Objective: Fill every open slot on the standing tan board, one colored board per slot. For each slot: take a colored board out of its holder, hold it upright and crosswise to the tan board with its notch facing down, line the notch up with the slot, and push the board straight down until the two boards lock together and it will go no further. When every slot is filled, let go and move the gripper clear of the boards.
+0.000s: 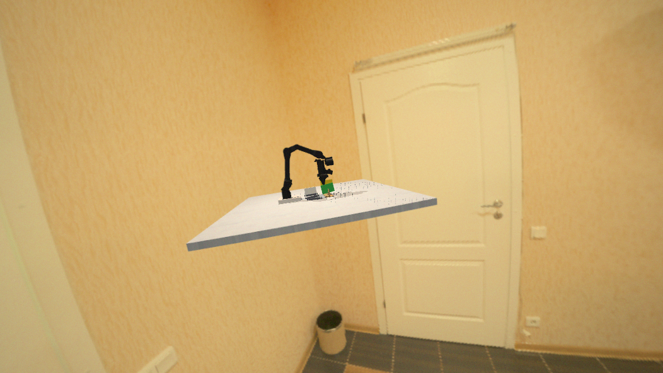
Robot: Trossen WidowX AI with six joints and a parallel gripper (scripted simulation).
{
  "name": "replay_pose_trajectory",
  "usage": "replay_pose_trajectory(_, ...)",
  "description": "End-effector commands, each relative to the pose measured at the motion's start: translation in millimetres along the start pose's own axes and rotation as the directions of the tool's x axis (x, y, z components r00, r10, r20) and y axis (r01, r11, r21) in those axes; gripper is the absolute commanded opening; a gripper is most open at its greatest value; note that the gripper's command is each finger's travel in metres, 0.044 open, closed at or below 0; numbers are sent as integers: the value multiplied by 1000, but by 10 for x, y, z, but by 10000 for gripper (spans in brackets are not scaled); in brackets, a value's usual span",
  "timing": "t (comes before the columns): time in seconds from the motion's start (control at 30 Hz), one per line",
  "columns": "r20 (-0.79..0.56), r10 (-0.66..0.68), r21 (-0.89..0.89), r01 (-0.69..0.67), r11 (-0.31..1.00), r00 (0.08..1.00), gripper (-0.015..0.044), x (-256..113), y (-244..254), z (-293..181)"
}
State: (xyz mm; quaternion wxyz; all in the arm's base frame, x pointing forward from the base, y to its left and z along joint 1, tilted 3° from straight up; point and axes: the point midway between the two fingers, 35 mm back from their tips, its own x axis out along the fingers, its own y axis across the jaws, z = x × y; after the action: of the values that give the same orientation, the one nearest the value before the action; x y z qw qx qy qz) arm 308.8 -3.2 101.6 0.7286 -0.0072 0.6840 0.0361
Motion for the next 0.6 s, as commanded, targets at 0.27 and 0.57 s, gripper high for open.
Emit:
replay_pose_trajectory(0.27, -7, -2, 6, 2, 1000, 1000, 0, 75, -3, -18)
replay_pose_trajectory(0.57, -7, -2, 6, 2, 1000, 1000, 0, 117, -3, -18)
